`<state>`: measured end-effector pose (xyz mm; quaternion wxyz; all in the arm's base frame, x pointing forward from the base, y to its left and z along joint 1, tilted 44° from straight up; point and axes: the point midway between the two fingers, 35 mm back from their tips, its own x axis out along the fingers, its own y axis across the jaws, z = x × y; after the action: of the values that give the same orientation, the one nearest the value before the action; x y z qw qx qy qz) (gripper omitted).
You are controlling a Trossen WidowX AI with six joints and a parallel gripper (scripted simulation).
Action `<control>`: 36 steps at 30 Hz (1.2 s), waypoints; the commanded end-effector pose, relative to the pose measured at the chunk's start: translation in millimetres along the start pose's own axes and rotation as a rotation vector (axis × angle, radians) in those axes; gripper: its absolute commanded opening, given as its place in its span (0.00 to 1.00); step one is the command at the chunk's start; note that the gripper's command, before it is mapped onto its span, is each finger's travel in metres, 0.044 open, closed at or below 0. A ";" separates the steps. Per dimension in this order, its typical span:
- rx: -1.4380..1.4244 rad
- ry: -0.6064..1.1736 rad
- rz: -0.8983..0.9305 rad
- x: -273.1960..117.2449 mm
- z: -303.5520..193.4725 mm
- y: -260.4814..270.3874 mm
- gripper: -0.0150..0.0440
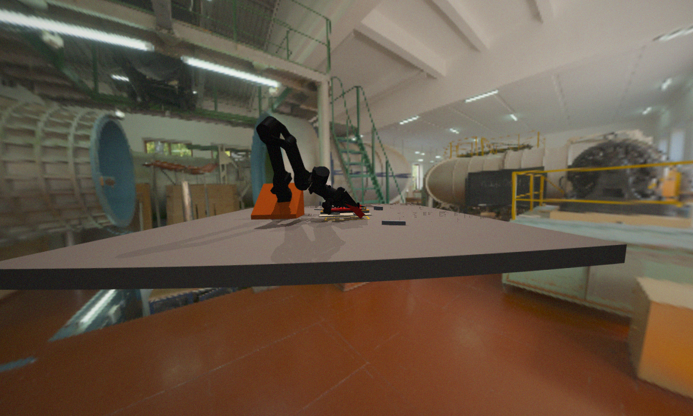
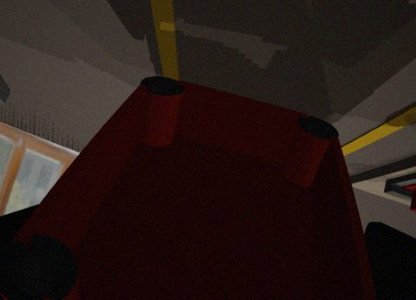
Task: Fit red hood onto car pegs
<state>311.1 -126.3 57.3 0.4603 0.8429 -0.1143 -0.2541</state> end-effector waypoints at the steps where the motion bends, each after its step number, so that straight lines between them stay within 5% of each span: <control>1: 0.015 -0.002 0.000 -4.2 -4.3 2.0 1.00; 25: 0.208 -0.015 -0.011 -97.7 -39.4 12.6 1.00; 36: 0.184 -0.005 -0.008 -85.2 -42.9 15.8 1.00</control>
<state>262.1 -68.4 116.5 0.3776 0.8816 -0.1367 -0.2481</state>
